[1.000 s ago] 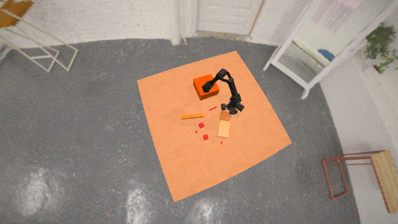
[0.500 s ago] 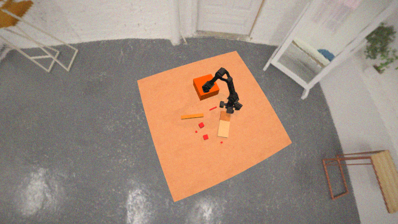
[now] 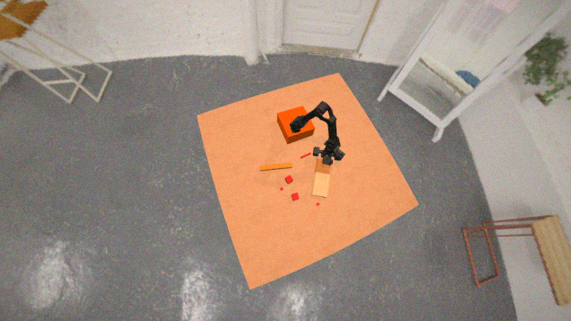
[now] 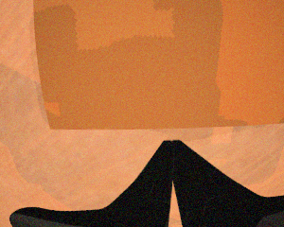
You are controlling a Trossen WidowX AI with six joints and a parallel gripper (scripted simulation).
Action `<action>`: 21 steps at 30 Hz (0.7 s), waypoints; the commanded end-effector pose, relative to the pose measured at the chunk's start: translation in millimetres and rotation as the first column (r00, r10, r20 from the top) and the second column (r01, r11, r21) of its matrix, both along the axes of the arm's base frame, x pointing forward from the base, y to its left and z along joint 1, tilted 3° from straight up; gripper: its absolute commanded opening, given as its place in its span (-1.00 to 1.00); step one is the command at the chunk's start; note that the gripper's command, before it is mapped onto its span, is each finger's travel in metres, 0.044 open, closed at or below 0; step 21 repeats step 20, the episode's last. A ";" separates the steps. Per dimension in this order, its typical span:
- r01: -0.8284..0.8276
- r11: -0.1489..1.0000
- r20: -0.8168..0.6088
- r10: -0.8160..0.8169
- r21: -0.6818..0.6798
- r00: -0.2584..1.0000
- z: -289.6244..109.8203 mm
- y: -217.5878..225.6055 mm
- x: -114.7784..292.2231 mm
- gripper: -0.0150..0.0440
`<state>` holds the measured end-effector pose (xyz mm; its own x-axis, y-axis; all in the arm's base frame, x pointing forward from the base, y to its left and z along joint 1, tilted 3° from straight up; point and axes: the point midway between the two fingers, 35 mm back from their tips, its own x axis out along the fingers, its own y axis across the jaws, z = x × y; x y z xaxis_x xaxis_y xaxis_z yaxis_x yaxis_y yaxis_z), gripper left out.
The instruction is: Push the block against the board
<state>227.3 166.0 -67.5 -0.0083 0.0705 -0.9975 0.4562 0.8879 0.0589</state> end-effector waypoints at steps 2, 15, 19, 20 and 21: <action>-0.004 1.000 -0.001 0.004 -0.004 1.000 -1.7 -2.5 6.3 -0.49; -0.004 1.000 0.000 0.004 -0.005 1.000 -1.9 -6.8 16.8 -0.49; -0.004 1.000 0.000 0.004 -0.005 1.000 -1.7 -3.8 11.9 -0.49; -0.004 1.000 0.000 0.004 -0.005 1.000 -1.7 -2.9 10.5 -0.49; -0.004 1.000 0.000 0.004 -0.005 1.000 -1.7 -2.9 10.5 -0.49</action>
